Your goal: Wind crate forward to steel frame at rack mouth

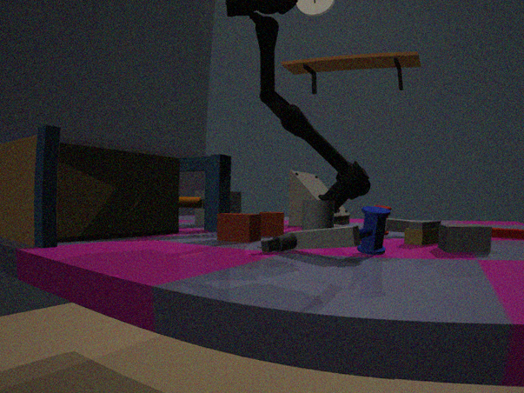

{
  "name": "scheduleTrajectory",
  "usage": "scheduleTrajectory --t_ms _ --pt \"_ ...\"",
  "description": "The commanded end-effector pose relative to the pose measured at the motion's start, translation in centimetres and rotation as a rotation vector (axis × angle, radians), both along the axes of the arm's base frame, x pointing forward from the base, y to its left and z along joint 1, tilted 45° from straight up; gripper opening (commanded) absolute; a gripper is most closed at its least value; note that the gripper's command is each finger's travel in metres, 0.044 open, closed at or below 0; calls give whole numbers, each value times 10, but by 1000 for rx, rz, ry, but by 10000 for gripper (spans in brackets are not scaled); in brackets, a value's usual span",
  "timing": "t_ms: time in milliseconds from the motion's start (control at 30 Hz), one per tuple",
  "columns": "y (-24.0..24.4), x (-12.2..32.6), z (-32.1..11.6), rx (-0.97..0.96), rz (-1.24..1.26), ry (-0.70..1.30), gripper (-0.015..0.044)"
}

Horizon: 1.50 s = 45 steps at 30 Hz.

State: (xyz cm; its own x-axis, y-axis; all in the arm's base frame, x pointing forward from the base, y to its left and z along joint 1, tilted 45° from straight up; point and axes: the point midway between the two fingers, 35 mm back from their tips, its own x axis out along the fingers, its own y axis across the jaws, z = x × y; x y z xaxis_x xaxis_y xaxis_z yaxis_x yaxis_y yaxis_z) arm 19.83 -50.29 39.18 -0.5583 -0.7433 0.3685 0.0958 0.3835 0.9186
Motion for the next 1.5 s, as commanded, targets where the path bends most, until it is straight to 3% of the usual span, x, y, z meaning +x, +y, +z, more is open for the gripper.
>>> scheduleTrajectory --t_ms 0,333,633,1067,1467 --pt "0 -2 2 -9 -1 -7 426" --pt "39 -119 89 -471 -18 -325 440" --pt "126 -229 162 -1035 17 -535 440" --pt "267 -306 223 -1568 85 -482 440" --pt "440 -323 251 -2200 493 -265 440"
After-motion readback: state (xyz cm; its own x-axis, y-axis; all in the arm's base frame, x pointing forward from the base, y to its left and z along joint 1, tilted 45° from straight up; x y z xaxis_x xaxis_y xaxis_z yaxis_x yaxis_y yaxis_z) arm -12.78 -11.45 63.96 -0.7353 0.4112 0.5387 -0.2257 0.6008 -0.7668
